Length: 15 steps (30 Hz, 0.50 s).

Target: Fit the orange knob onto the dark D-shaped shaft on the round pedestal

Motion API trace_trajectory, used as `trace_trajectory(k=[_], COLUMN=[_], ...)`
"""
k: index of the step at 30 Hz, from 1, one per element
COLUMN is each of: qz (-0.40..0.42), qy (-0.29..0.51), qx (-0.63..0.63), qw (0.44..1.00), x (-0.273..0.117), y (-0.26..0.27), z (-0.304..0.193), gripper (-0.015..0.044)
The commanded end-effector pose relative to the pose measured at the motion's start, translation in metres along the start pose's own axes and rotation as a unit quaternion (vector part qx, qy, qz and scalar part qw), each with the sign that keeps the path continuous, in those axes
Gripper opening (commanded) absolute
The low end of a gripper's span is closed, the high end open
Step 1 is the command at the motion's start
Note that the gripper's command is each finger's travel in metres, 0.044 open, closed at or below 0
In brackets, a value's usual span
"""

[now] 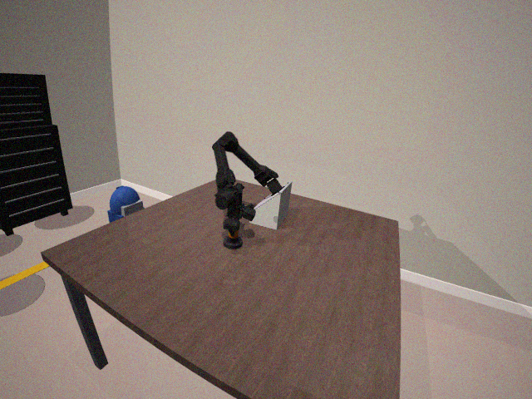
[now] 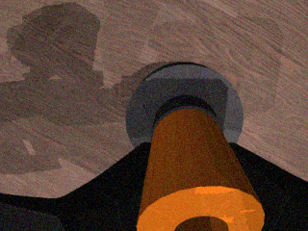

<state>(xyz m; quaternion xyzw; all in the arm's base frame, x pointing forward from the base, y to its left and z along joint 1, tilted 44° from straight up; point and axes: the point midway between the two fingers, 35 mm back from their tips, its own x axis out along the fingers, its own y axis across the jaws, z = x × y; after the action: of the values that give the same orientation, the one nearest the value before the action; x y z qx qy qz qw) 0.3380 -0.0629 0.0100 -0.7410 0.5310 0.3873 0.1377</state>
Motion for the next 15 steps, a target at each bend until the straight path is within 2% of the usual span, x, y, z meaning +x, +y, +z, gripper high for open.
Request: trace_trajectory(k=[1, 15], qz=[0.0, 0.0], qy=[0.0, 0.0], qx=[0.0, 0.0], qw=[1.0, 1.0], x=[-0.0003, -0.0003], y=[0.0001, 0.0001], z=[-0.0001, -0.0001], gripper=[0.0079, 0.044])
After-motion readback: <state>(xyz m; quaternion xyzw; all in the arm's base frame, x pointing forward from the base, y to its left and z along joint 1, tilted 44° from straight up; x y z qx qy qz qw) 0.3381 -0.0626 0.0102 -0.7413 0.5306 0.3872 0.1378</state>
